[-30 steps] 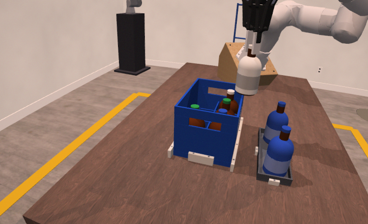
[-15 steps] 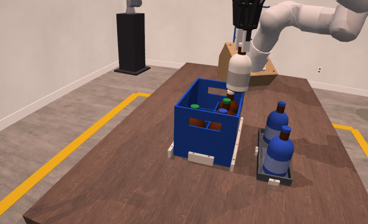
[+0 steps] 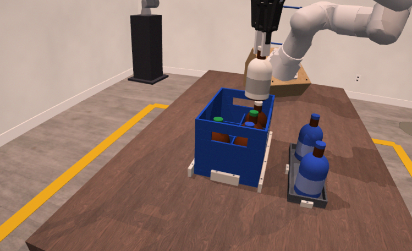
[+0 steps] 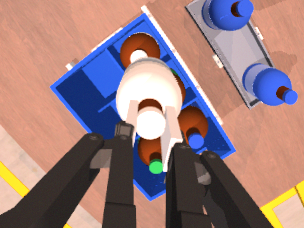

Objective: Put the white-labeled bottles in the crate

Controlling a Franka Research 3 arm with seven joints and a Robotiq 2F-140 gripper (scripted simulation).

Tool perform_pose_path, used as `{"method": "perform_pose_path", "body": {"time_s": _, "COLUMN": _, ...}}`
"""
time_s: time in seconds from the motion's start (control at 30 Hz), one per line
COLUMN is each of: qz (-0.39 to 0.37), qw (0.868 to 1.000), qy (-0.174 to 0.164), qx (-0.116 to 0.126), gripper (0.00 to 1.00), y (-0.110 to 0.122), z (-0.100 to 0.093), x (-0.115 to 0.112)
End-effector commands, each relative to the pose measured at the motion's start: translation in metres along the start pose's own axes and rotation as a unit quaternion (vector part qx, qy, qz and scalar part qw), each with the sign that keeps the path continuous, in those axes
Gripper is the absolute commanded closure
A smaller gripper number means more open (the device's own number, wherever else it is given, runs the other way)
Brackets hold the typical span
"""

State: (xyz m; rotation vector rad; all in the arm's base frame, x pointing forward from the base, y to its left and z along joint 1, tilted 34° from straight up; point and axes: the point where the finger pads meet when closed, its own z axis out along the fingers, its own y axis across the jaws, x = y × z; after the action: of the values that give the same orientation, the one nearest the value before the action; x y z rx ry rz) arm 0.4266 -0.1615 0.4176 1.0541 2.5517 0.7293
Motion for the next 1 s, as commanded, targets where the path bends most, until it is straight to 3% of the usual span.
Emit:
{"method": "perform_pose_path", "body": {"time_s": 0.0, "qz": -0.014, "qw": 1.000, "qy": -0.006, "qx": 0.002, "gripper": 1.00, "y": -0.011, "z": -0.003, "x": -0.006}}
{"method": "perform_pose_path", "body": {"time_s": 0.97, "qz": -0.014, "qw": 1.000, "qy": -0.006, "qx": 0.002, "gripper": 1.00, "y": -0.051, "z": -0.004, "x": -0.022}}
